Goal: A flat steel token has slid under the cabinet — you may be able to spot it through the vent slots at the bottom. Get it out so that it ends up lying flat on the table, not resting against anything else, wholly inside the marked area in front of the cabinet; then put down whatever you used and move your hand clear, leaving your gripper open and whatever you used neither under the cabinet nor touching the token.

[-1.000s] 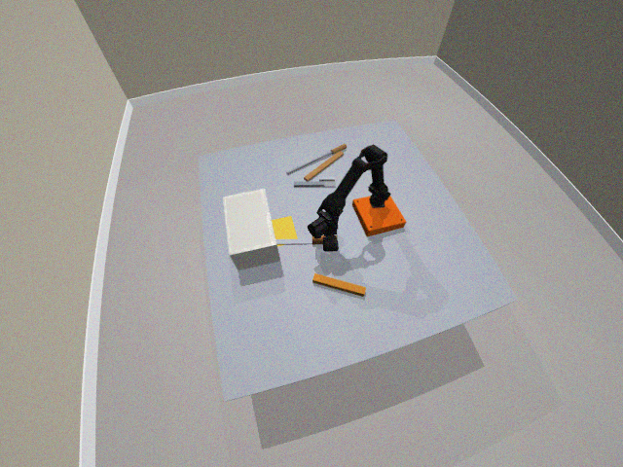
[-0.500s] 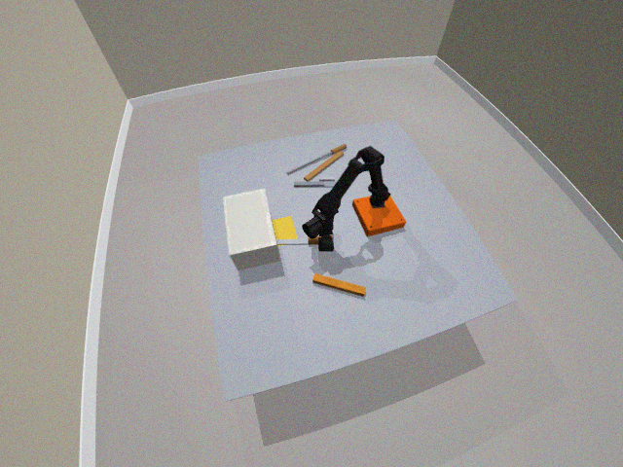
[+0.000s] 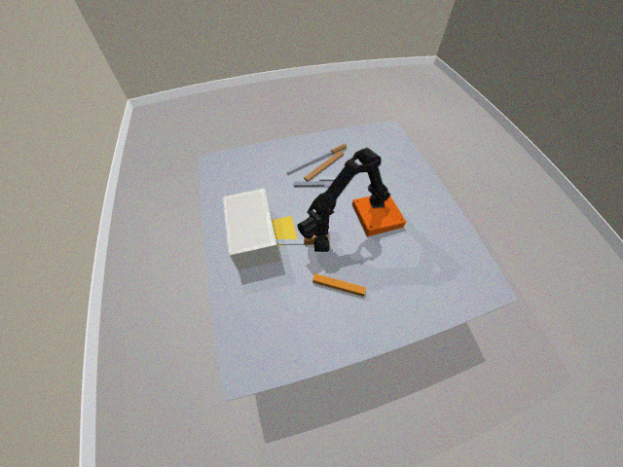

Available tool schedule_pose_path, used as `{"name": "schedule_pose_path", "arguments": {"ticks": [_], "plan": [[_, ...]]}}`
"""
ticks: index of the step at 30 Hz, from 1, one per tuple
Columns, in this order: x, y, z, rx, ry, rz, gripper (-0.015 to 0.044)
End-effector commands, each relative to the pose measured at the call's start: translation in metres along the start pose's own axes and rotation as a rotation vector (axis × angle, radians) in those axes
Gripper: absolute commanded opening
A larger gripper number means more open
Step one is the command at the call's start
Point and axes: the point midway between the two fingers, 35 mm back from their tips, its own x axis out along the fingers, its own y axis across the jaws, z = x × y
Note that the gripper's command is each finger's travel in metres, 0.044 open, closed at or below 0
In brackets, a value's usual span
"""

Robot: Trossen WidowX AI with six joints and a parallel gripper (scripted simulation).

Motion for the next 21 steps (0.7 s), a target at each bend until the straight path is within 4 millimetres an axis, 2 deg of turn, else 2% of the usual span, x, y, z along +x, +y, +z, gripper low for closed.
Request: {"name": "schedule_pose_path", "arguments": {"ticks": [1,21], "plan": [[0.0,0.0,0.007,0.0,0.002,0.004,0.0],[-0.001,0.001,0.029,0.0,0.0,0.004,0.0]]}}
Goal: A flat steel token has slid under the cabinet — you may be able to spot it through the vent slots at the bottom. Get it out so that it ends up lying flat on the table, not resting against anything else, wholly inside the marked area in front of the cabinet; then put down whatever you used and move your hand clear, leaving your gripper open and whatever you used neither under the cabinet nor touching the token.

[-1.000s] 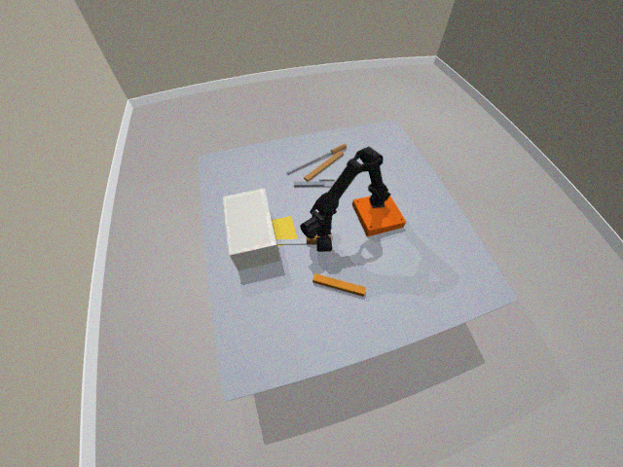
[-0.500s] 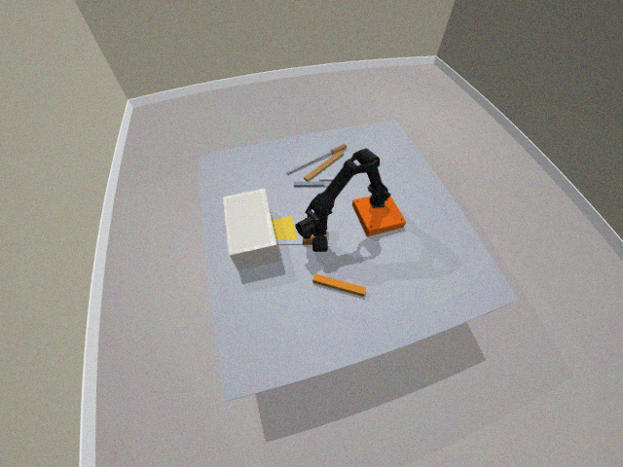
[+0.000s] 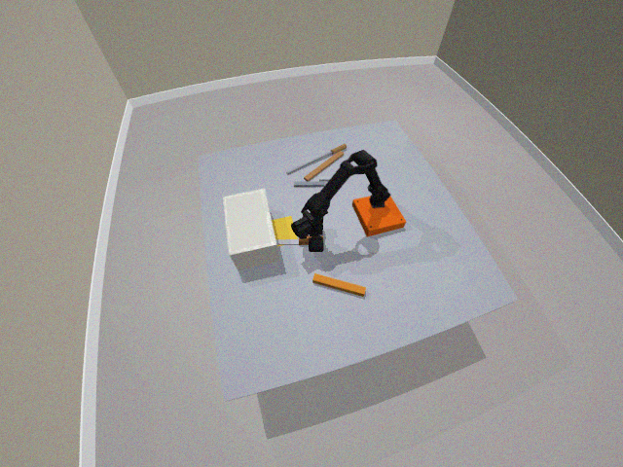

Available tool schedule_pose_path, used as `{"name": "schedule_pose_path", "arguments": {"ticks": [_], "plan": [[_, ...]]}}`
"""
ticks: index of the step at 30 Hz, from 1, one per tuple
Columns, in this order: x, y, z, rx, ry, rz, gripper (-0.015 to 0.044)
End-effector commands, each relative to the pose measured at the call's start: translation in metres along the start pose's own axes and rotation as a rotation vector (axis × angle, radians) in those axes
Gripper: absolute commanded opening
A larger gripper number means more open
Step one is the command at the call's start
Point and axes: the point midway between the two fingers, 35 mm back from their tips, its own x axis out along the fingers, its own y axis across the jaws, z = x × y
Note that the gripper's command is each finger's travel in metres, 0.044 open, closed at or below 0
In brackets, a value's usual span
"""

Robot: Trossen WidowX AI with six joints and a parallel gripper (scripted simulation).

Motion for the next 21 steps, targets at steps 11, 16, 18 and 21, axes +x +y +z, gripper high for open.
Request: {"name": "schedule_pose_path", "arguments": {"ticks": [11,16,18,21], "plan": [[-0.001,0.001,0.017,0.0,0.0,0.003,0.0],[-0.001,0.001,0.022,0.0,0.0,0.003,0.0],[-0.001,0.001,0.024,0.0,-0.001,0.003,0.0],[-0.001,0.001,0.027,0.0,-0.001,0.003,0.0]]}}
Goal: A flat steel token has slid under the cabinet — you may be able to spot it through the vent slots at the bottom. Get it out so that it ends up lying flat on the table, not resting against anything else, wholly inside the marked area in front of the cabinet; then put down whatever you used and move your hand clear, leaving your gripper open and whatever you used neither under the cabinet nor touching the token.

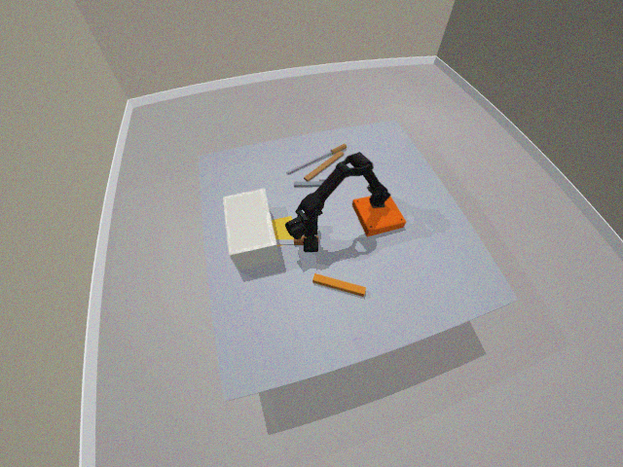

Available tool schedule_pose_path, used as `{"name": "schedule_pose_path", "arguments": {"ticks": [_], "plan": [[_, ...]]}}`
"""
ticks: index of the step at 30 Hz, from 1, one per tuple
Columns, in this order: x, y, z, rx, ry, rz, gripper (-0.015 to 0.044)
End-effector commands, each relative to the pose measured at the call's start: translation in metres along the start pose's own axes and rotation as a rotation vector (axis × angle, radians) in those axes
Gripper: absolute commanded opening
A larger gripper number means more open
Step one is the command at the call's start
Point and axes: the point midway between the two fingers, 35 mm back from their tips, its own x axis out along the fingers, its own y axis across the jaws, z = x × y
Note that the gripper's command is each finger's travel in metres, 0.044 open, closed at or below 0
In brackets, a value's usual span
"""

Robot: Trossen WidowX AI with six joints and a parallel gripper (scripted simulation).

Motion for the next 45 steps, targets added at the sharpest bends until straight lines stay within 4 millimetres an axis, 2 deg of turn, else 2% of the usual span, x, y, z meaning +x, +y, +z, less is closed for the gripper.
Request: {"name": "schedule_pose_path", "arguments": {"ticks": [1,45], "plan": [[0.0,0.0,0.006,0.0,0.0,0.003,0.0],[0.0,-0.001,0.045,0.0,-0.003,0.003,0.0]]}}
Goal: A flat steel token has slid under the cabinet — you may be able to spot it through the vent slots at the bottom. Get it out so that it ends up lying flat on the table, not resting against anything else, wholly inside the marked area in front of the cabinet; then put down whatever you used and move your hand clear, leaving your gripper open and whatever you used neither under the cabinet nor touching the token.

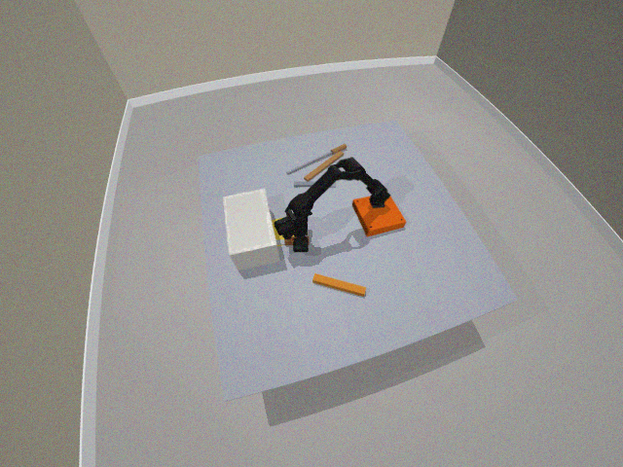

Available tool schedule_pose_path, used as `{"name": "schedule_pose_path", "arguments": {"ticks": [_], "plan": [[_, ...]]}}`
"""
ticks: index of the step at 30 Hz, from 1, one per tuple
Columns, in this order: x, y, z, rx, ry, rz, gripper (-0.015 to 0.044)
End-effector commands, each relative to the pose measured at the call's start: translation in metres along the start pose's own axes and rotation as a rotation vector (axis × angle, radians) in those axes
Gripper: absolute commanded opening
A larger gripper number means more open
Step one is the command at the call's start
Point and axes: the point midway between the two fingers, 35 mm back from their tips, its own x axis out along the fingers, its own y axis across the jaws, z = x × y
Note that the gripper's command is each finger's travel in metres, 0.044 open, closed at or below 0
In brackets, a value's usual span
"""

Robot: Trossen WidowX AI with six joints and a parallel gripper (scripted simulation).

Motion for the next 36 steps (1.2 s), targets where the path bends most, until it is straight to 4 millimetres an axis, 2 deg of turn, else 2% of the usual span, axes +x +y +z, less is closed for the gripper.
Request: {"name": "schedule_pose_path", "arguments": {"ticks": [1,21,36], "plan": [[0.0,-0.002,0.003,0.0,0.0,0.002,0.0],[0.0,-0.026,0.004,0.0,0.0,0.0,0.0],[0.0,-0.026,-0.002,0.0,0.0,0.0,0.0]]}}
